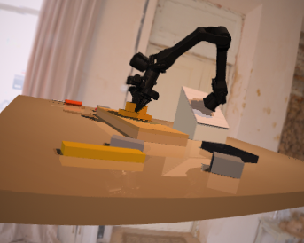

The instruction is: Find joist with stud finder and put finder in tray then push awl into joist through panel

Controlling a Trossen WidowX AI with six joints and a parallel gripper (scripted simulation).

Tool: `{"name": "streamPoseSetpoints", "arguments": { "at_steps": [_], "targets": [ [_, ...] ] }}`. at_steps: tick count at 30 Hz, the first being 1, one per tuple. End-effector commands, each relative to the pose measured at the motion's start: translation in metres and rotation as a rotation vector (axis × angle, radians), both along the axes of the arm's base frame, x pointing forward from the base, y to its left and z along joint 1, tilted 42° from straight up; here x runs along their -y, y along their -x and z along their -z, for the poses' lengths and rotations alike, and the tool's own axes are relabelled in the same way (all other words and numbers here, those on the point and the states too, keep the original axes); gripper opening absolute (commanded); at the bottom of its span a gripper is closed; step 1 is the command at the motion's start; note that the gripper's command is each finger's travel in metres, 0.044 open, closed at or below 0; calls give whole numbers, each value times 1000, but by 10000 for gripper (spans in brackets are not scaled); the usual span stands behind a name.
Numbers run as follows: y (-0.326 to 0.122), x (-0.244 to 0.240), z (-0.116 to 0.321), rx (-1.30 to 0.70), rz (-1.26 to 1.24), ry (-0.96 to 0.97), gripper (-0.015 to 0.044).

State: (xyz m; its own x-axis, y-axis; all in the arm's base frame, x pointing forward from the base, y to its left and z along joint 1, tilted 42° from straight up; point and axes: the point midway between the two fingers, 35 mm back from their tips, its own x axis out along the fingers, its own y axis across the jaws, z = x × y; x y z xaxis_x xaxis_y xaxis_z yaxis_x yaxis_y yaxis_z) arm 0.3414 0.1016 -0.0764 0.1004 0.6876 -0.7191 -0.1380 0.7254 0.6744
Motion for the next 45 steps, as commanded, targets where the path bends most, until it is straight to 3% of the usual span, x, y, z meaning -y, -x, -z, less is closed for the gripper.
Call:
{"name": "streamPoseSetpoints", "arguments": {
  "at_steps": [1, 45],
  "targets": [
    [-1, 7, 6, -4, 6, 9, 0],
    [-10, 54, 48, -1, 6, 13, 0]
  ]
}}
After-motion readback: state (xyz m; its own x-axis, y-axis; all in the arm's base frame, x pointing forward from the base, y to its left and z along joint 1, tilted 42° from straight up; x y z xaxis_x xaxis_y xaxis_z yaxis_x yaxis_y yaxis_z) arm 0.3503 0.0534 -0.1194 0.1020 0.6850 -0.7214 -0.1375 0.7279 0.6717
